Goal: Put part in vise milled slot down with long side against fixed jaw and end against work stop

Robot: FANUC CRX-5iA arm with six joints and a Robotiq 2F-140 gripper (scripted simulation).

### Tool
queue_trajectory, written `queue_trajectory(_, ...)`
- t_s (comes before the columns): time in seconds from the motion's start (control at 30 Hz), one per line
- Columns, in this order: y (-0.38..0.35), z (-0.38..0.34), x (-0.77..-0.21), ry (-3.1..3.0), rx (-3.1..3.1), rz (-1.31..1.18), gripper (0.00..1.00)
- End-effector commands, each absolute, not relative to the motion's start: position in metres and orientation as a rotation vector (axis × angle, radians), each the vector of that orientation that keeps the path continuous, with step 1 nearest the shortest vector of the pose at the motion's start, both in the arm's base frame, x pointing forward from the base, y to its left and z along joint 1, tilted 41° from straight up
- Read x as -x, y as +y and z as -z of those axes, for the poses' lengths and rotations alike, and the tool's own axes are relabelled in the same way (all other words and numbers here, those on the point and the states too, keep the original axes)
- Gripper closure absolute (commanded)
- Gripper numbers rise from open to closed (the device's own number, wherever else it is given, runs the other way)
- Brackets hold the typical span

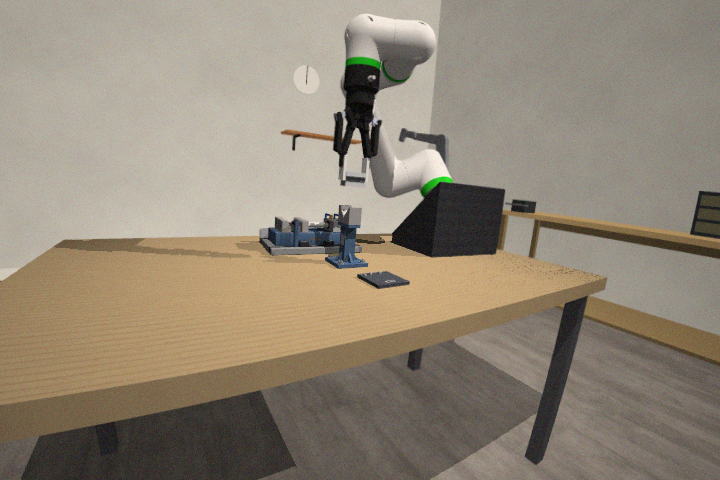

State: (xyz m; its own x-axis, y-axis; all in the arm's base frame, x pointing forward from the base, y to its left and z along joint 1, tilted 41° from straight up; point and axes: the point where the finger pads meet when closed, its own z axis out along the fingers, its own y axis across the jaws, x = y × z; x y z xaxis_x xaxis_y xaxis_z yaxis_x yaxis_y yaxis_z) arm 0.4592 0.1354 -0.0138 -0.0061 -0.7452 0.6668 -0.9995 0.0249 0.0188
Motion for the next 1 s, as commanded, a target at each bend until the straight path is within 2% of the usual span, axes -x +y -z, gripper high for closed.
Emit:
queue_trajectory(0.0,0.1359,0.0136,-0.4597,-1.797,-1.766,-0.665,1.00)
queue_trajectory(0.97,0.1394,0.0165,-0.4607,-1.671,-1.647,-0.801,1.00)
